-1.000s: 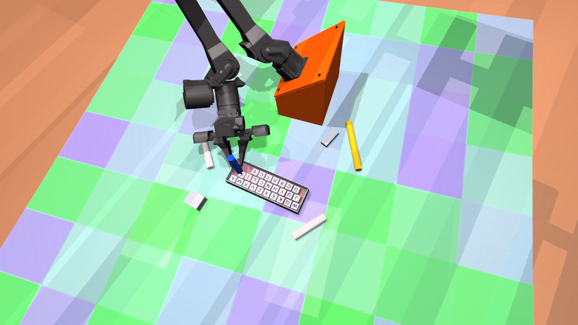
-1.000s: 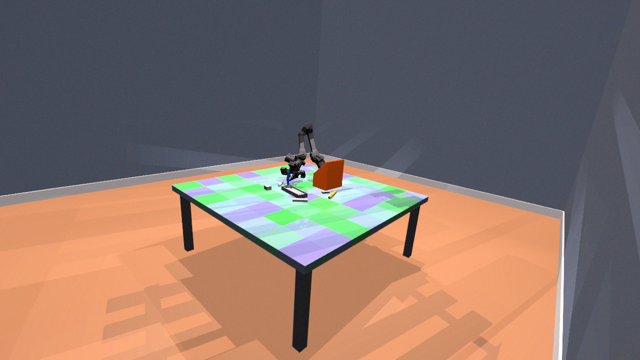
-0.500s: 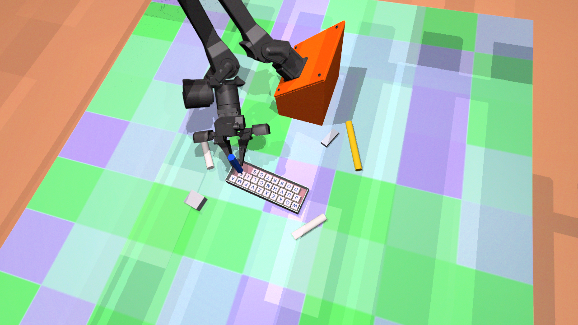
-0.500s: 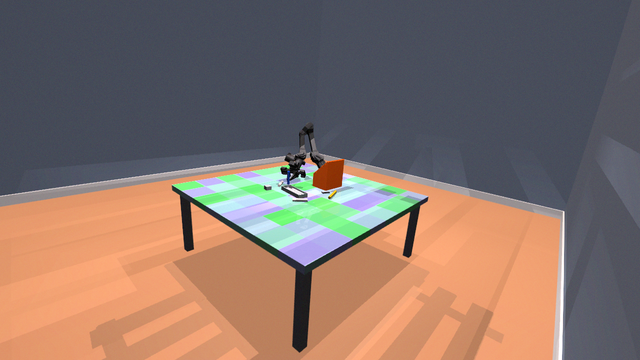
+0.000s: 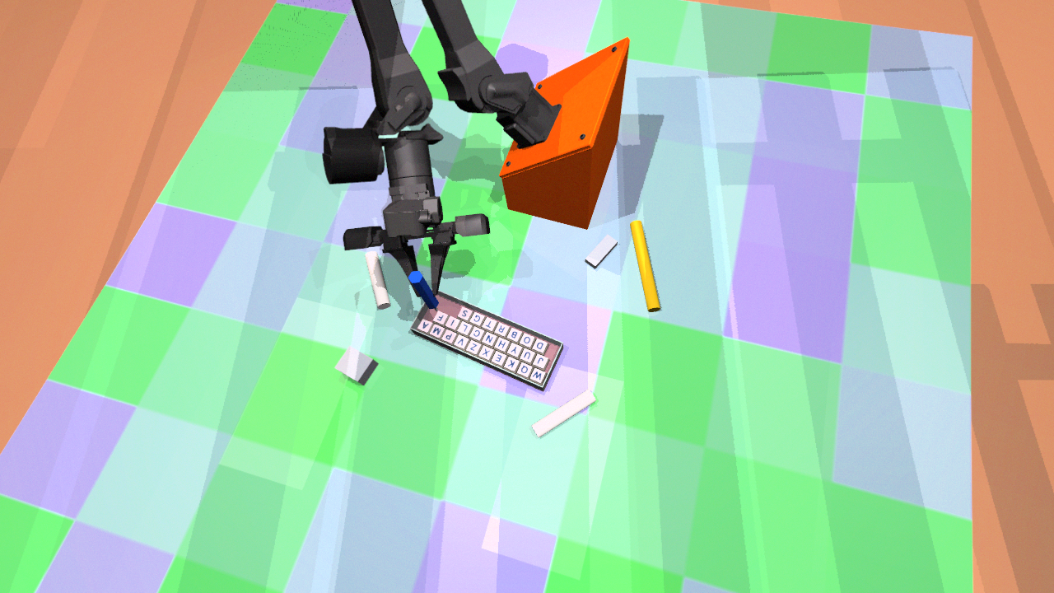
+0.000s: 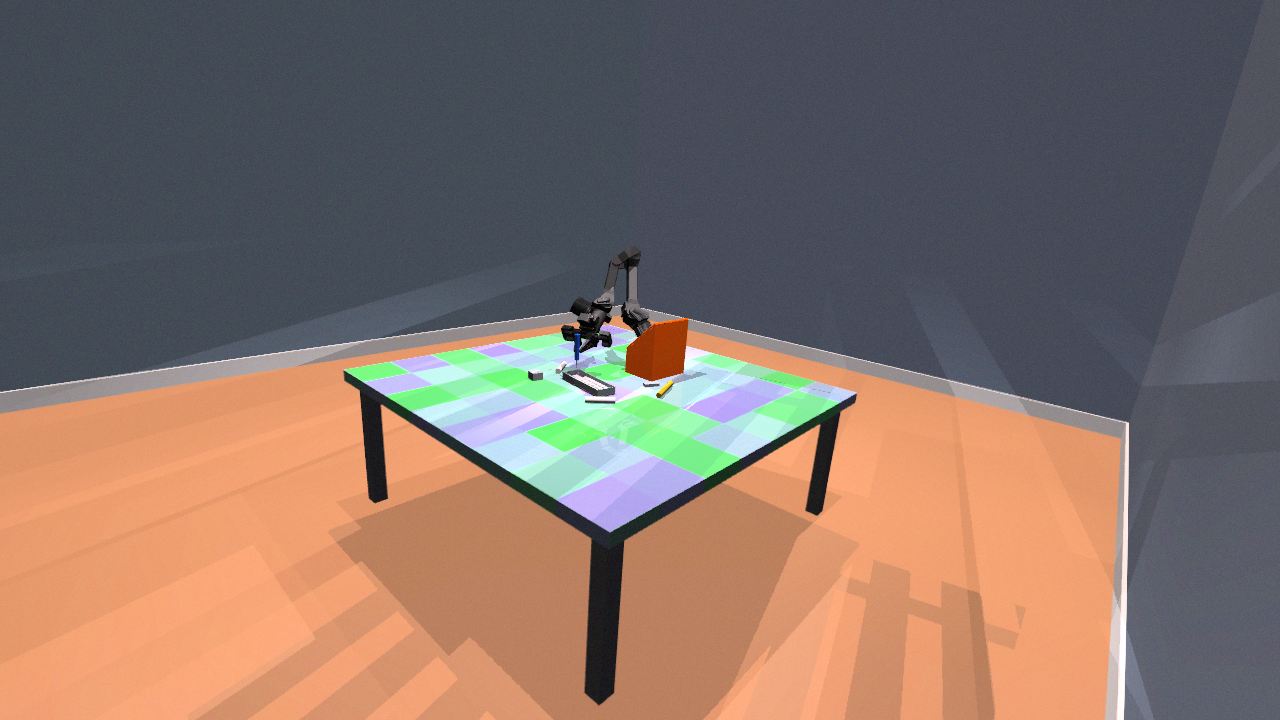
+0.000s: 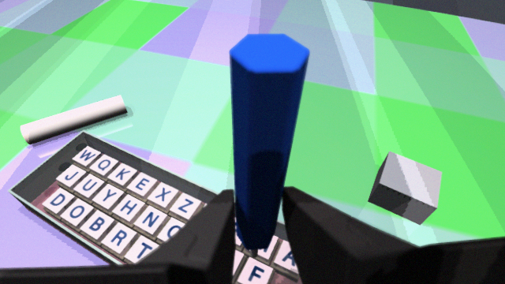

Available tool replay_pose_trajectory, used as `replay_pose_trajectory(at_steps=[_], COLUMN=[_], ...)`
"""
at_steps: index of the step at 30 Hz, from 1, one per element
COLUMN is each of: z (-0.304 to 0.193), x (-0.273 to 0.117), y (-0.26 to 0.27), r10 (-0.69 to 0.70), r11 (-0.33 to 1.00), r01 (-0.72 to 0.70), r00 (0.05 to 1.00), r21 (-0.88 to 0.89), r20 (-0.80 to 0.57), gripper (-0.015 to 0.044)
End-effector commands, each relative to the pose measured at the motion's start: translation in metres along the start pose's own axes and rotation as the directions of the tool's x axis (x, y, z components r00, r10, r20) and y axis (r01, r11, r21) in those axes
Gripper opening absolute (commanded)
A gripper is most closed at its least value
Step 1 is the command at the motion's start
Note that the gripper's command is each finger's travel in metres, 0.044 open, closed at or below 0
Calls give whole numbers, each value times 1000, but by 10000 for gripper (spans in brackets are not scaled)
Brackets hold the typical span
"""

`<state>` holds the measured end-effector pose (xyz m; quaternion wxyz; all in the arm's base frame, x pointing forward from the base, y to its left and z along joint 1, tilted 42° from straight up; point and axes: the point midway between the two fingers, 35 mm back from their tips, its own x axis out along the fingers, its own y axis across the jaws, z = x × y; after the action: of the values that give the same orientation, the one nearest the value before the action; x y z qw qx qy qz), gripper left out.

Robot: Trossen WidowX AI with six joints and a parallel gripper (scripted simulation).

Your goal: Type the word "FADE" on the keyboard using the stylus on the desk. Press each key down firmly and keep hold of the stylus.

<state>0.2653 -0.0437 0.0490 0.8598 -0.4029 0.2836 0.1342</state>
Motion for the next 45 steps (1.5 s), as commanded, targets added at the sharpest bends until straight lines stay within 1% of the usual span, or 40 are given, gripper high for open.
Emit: replay_pose_trajectory(at_steps=[1,7,9,17,33,36,45], z=[0,0,1,9,-9,-9,-10], x=[0,0,0,6,15,16,18], y=[0,0,-2,-25,-24,-24,-25], r10=[0,0,-1,-7,-8,-7,-7], r11=[1000,1000,1000,1000,1000,1000,1000], r01=[0,0,1,7,8,7,7], r00=[1000,1000,1000,1000,1000,1000,1000], r21=[0,0,0,2,2,2,1], r20=[0,0,0,-1,-1,-1,-1], gripper=[84,44,0,0,0,79,81])
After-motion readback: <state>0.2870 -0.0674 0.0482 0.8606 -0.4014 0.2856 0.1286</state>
